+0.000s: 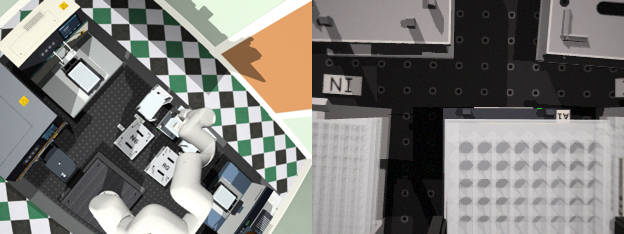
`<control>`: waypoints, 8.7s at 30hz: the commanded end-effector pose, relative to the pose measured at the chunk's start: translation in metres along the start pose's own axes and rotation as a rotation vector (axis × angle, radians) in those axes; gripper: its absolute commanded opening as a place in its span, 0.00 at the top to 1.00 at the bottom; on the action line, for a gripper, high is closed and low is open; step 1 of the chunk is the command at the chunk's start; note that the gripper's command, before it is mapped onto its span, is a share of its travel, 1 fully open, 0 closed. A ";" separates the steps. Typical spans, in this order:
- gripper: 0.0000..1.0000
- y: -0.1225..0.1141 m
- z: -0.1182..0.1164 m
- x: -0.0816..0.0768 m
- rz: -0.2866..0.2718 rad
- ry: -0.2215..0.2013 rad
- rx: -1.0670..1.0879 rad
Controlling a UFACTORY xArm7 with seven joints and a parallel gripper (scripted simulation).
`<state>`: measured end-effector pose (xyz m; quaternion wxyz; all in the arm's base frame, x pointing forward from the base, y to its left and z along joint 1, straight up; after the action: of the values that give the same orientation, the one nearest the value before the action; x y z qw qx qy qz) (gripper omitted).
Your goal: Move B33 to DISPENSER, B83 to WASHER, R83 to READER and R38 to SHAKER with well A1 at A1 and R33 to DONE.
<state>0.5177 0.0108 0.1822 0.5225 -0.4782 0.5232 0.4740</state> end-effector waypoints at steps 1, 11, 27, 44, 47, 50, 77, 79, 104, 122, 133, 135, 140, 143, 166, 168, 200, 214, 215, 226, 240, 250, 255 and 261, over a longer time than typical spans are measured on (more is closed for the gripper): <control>1.00 -0.001 0.000 -0.004 -0.004 0.000 0.000; 1.00 -0.001 0.000 -0.017 -0.004 0.000 0.000; 1.00 -0.001 0.000 -0.036 -0.004 0.000 0.000; 1.00 -0.001 0.000 -0.056 -0.004 0.000 0.000; 1.00 -0.001 0.000 -0.060 -0.004 0.000 0.000; 1.00 -0.001 0.000 -0.062 -0.004 0.000 0.000; 1.00 0.008 0.005 -0.082 -0.004 0.000 -0.035; 1.00 0.014 0.008 -0.082 -0.004 0.000 -0.058; 1.00 0.075 0.042 -0.082 -0.004 0.000 -0.261; 1.00 0.122 0.067 -0.082 -0.004 0.000 -0.394; 1.00 0.154 0.085 -0.082 -0.003 0.000 -0.468; 1.00 0.157 0.086 -0.082 -0.003 0.000 -0.480; 1.00 0.169 0.093 -0.082 -0.003 0.000 -0.527; 1.00 0.178 0.098 -0.082 -0.003 0.000 -0.562; 1.00 0.239 0.131 -0.082 -0.003 -0.001 -0.776; 1.00 0.245 0.134 -0.082 -0.003 -0.001 -0.781; 1.00 0.327 0.180 -0.082 -0.003 -0.002 -1.007; 1.00 0.362 0.200 -0.082 -0.003 -0.002 -1.093; 1.00 0.365 0.201 -0.082 -0.003 -0.002 -1.105; 1.00 0.394 0.208 -0.082 -0.003 -0.002 -1.210; 1.00 0.433 0.218 -0.082 -0.002 -0.002 -1.308; 1.00 0.465 0.226 -0.082 -0.002 -0.003 -1.406; 1.00 0.475 0.228 -0.082 -0.002 -0.003 -1.406; 1.00 0.495 0.233 -0.082 -0.002 -0.003 -1.476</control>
<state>0.0525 0.2863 0.2598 0.0726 -0.7042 0.0761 0.7022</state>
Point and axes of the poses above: the point where the finger pads meet when closed, its own x axis out along the fingers, its own z axis across the jaws, y = z × x, the point moved 8 cm from there along -x, back along the fingers, and after that the axes turned 7 degrees about x, right-handed, at the moved point
